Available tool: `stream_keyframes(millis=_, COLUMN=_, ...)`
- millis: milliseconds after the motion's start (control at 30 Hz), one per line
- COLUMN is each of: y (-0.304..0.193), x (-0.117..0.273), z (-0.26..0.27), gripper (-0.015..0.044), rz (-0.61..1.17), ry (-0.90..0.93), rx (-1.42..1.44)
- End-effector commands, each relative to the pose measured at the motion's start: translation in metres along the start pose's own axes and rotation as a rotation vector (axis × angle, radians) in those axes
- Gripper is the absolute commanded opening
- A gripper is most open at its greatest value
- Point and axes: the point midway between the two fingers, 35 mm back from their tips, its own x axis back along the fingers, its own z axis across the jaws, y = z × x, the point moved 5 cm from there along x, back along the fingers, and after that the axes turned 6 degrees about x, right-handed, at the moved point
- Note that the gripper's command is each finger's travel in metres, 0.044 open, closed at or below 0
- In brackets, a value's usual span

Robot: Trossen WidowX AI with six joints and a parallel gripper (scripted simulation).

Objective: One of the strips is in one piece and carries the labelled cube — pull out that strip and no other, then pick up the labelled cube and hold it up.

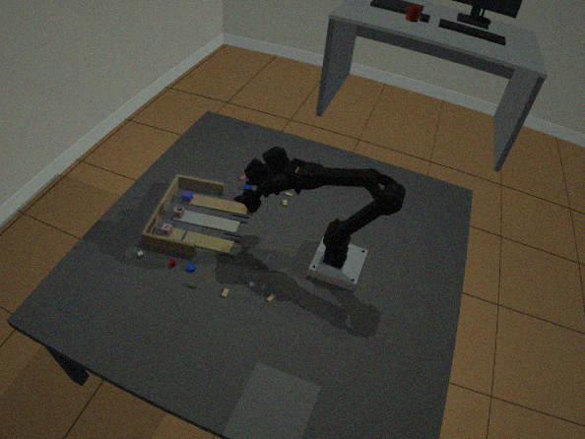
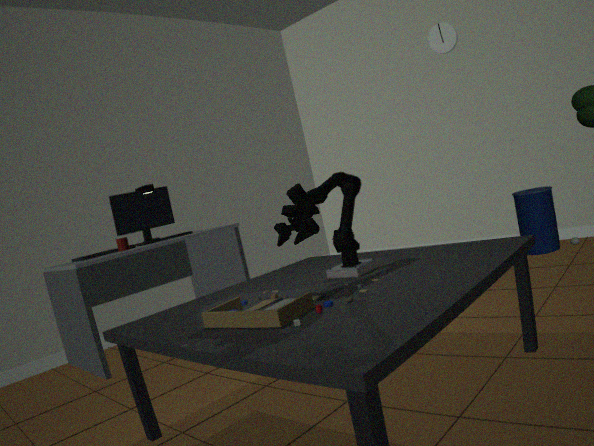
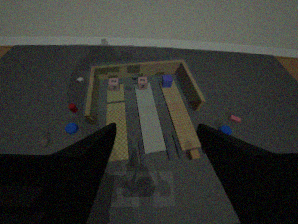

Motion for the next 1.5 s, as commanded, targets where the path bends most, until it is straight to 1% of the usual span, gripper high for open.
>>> stream_keyframes(millis=0, y=-0.002, x=0.000, z=0.001, gripper=0.0400, rz=0.007, ry=-0.002, rx=-0.002)
stream_keyframes(millis=333, y=-0.002, x=0.000, z=0.001, gripper=0.0400, rz=0.007, ry=-0.002, rx=-0.002)
stream_keyframes(millis=433, y=0.003, x=-0.009, z=-0.001, gripper=0.0321, rz=0.075, ry=0.003, rx=0.011)
stream_keyframes(millis=633, y=0.016, x=-0.050, z=-0.007, gripper=0.0164, rz=0.343, ry=0.034, rx=0.062)
stream_keyframes(millis=833, y=0.015, x=-0.094, z=-0.013, gripper=0.0006, rz=0.610, ry=0.085, rx=0.107)
stream_keyframes(millis=1033, y=0.002, x=-0.138, z=-0.016, gripper=0.0000, rz=0.874, ry=0.156, rx=0.144)
stream_keyframes(millis=1100, y=-0.003, x=-0.147, z=-0.015, gripper=0.0000, rz=0.931, ry=0.174, rx=0.151)
stream_keyframes(millis=1467, y=-0.010, x=-0.154, z=-0.014, gripper=0.0000, rz=0.939, ry=0.176, rx=0.152)
